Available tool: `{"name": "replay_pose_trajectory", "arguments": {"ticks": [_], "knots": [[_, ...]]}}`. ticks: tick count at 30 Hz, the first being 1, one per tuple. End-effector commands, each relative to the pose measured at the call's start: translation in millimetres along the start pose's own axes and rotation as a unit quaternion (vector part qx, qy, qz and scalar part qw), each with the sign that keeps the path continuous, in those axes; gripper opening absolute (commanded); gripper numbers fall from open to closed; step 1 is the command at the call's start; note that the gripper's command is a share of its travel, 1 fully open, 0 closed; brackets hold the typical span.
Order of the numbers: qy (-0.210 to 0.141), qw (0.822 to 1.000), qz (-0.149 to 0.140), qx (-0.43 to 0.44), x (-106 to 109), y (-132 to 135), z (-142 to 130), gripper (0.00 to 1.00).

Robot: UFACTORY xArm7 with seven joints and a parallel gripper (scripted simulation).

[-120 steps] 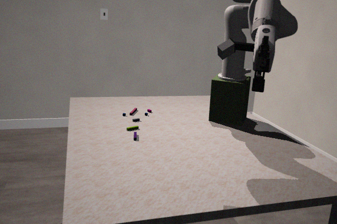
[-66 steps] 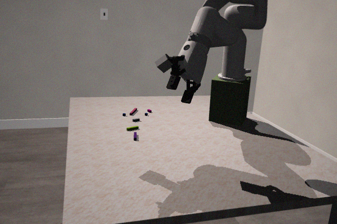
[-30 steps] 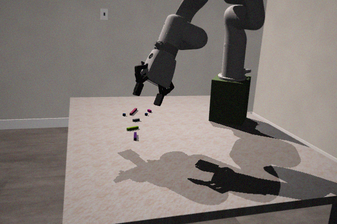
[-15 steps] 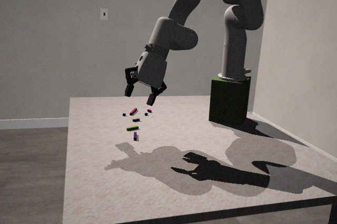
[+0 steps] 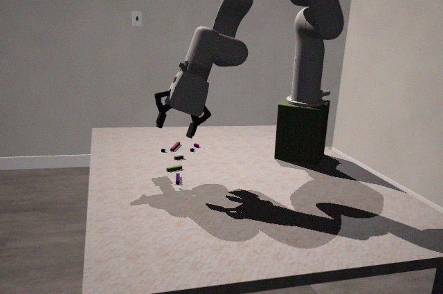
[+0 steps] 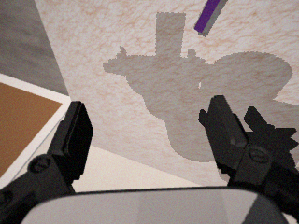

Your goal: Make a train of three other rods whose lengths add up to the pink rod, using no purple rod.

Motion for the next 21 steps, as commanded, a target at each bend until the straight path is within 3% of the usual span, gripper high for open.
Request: {"name": "replay_pose_trajectory", "arguments": {"ticks": [1, 2, 7, 17, 18, 21], "knots": [[0.001, 1.000, 0.001, -0.001, 1, -1, 2, 1.00], [0.009, 0.999, -0.014, -0.034, -2, 12, 33, 1.00], [0.018, 0.997, -0.029, -0.066, -4, 27, 62, 1.00], [0.018, 0.997, -0.029, -0.068, -4, 28, 63, 1.00], [0.026, 0.994, -0.044, -0.101, -5, 45, 91, 1.00], [0.030, 0.992, -0.050, -0.115, -5, 53, 102, 1.00]]}}
Point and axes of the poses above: the point where the finger pads meet when closed, its own x axis back along the fingers, its own y axis across the jaws, z = x × y, the point moved 2 cm from there along x, back along the fingers, and after that the axes turned 13 degrees about x, right-handed, at the moved point
